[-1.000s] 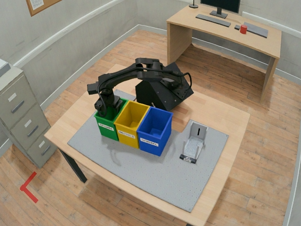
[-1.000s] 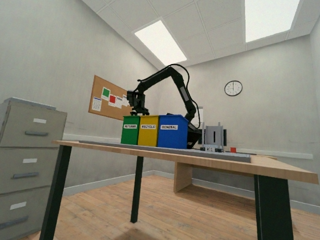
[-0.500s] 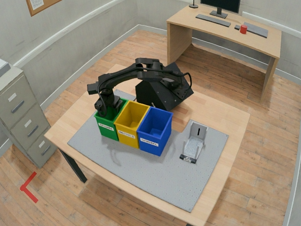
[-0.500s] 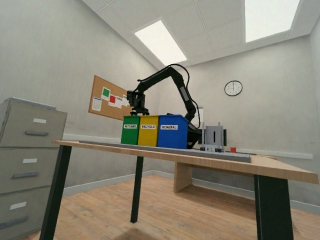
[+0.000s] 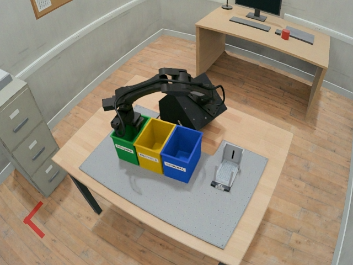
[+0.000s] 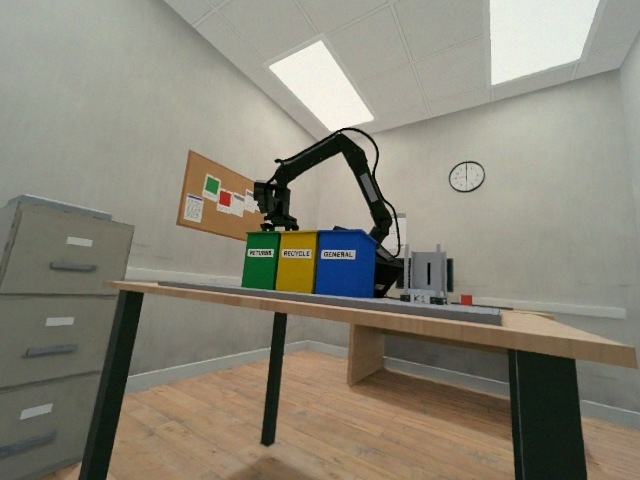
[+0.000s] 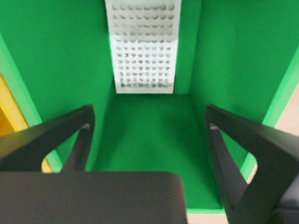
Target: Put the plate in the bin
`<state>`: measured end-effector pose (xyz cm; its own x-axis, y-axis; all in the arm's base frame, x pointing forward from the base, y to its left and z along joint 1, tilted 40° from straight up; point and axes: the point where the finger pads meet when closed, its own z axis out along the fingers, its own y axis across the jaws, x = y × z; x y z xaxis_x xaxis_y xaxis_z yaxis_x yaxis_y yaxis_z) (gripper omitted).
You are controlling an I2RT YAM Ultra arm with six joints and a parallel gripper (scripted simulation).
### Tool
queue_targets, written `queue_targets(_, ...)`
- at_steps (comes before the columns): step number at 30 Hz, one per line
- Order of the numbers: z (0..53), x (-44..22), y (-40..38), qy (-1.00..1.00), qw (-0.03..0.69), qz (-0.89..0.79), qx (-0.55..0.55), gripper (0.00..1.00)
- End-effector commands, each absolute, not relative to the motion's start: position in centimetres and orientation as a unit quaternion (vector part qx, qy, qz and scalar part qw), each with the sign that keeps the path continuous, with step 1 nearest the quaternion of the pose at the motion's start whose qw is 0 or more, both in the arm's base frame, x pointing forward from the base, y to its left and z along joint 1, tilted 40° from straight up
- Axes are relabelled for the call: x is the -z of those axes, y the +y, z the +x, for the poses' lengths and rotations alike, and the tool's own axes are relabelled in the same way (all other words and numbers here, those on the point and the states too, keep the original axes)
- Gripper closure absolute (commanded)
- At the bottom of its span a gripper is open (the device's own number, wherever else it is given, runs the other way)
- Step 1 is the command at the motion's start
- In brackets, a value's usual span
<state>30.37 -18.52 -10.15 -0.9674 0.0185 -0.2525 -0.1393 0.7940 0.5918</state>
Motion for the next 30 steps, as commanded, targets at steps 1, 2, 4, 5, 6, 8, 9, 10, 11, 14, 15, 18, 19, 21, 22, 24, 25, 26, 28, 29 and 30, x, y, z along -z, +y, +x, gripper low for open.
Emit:
queue_targets(1,31.2,8.5,-20.8,0.942,0.149,-0.032,-0.3,0.18)
queue_targets(2,31.2,8.1,-21.0,0.943,0.15,-0.033,-0.296,0.18)
queue_targets(4,31.0,7.9,-21.3,0.943,0.148,-0.034,-0.295,0.18)
queue_targets(5,31.0,7.8,-21.4,0.944,0.147,-0.034,-0.295,0.18)
queue_targets(6,30.9,7.7,-21.5,0.944,0.147,-0.034,-0.294,0.18)
queue_targets(8,30.8,7.4,-21.7,0.944,0.147,-0.034,-0.294,0.18)
queue_targets(9,30.7,7.3,-21.8,0.944,0.146,-0.034,-0.294,0.18)
queue_targets(10,30.7,7.2,-21.9,0.944,0.145,-0.034,-0.294,0.18)
queue_targets(11,30.6,7.0,-22.0,0.944,0.145,-0.034,-0.294,0.18)
queue_targets(14,30.6,6.9,-22.0,0.944,0.146,-0.034,-0.294,0.18)
queue_targets(15,30.6,6.7,-22.1,0.943,0.148,-0.034,-0.295,0.18)
queue_targets(18,30.4,6.4,-22.4,0.944,0.146,-0.034,-0.294,0.18)
queue_targets(19,30.4,6.2,-22.5,0.944,0.146,-0.034,-0.294,0.18)
queue_targets(21,30.3,6.0,-22.7,0.944,0.146,-0.034,-0.294,0.18)
queue_targets(22,30.2,5.9,-22.8,0.944,0.146,-0.034,-0.294,0.18)
queue_targets(24,30.1,5.6,-23.0,0.944,0.146,-0.034,-0.294,0.18)
queue_targets(25,30.1,5.5,-23.1,0.944,0.145,-0.034,-0.294,0.18)
queue_targets(26,30.1,5.3,-23.2,0.944,0.145,-0.034,-0.294,0.18)
queue_targets(28,30.0,5.1,-23.4,0.944,0.145,-0.034,-0.294,0.18)
queue_targets(29,29.9,4.9,-23.5,0.944,0.145,-0.034,-0.294,0.18)
queue_targets(30,29.9,4.9,-23.5,0.944,0.145,-0.034,-0.294,0.18)
